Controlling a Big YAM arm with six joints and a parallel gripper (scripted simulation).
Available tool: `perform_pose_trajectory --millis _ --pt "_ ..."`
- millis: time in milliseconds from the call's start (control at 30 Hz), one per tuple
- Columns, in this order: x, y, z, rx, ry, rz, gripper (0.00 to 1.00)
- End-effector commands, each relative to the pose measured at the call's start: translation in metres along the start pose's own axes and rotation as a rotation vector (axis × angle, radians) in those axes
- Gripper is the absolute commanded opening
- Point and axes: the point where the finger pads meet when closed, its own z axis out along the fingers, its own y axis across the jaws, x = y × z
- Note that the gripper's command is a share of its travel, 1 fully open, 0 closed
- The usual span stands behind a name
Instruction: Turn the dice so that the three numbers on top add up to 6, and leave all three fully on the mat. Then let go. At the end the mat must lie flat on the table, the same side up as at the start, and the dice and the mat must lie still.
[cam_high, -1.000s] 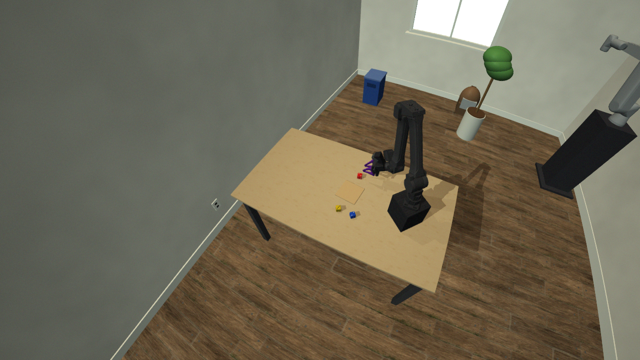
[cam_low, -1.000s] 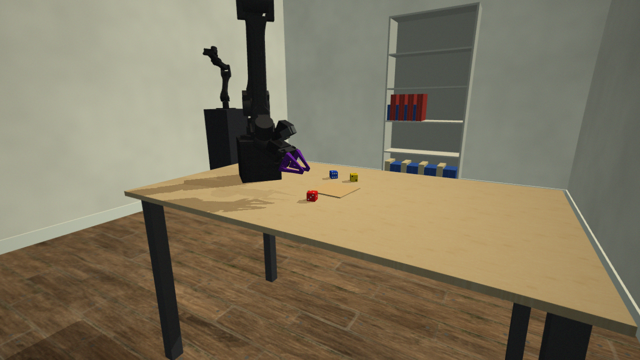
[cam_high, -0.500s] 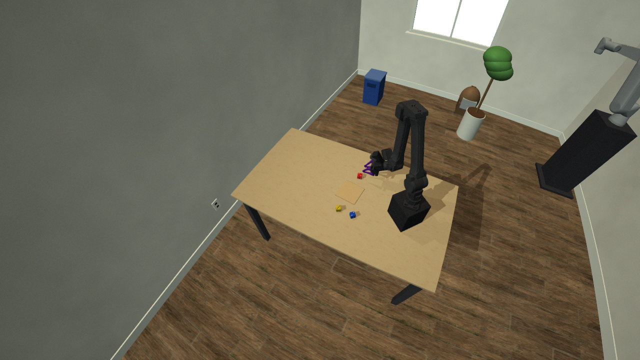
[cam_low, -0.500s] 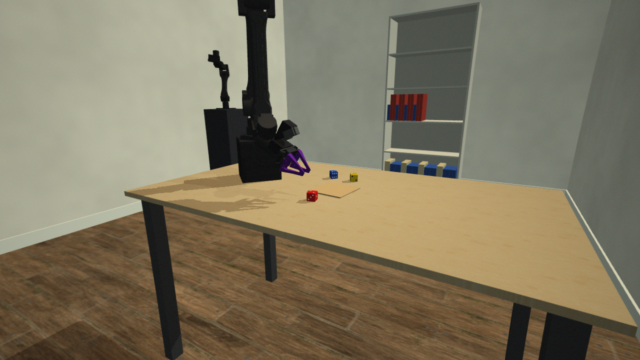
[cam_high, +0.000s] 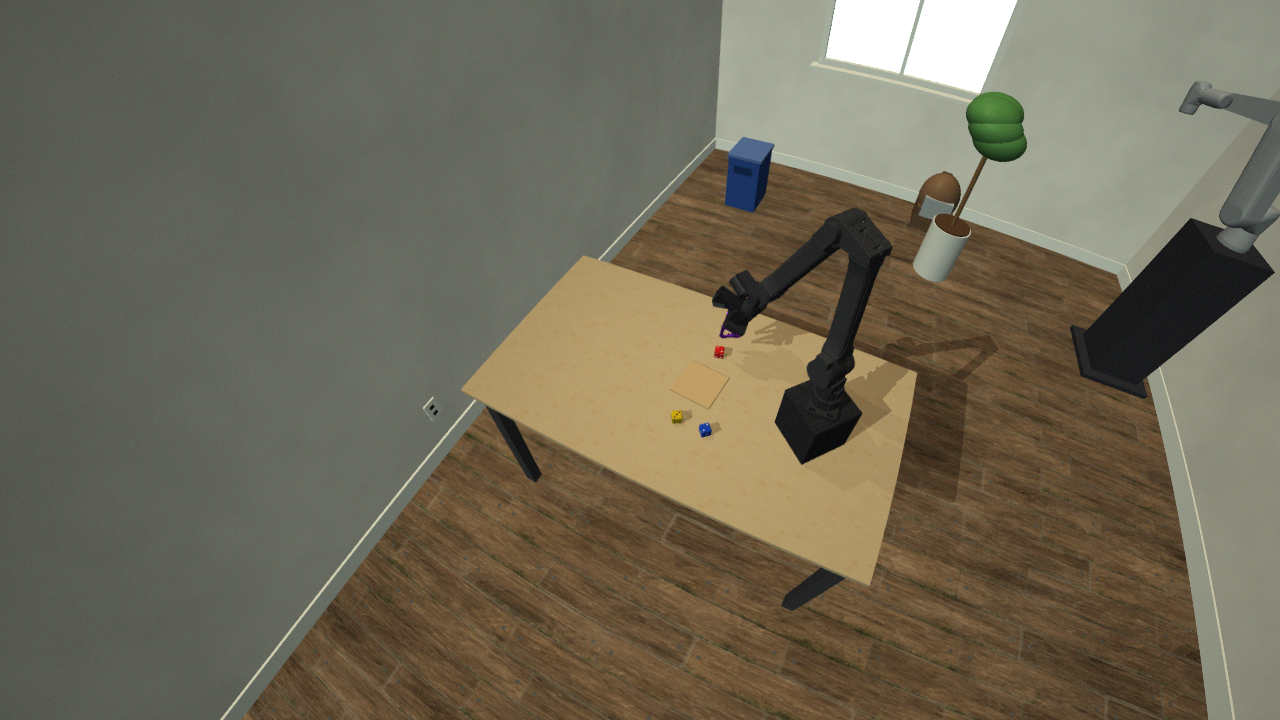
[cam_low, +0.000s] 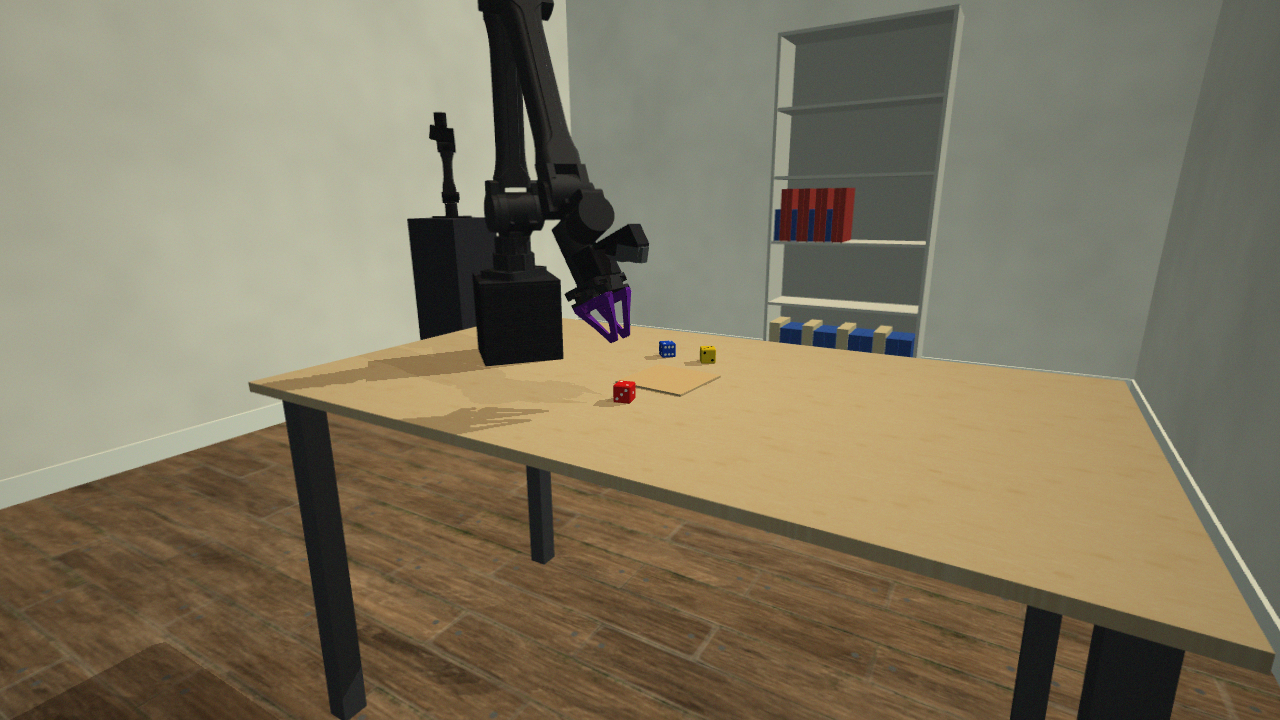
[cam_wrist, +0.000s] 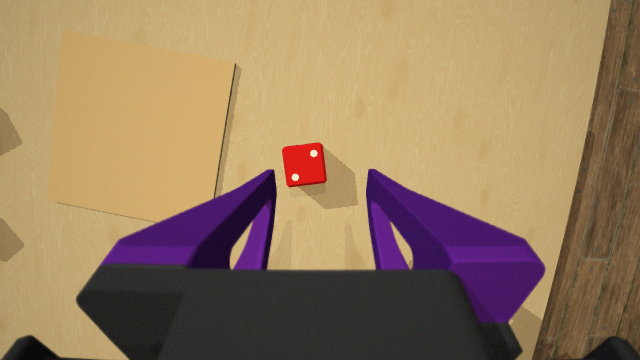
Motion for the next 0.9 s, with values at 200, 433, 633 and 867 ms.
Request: perform_pose_trajectory --millis 200,433,633,867 --pt "-0.040 0.002 -0.002 -0.024 0.382 -0.014 0.45" --pt "-0.051 0.000 -0.009 -0.011 0.431 -0.018 0.45" --pt "-0.037 0.001 -0.011 -0.019 0.449 -0.009 1.00" --pt "-0.037 0.001 -0.011 -0.018 0.448 -0.010 1.00"
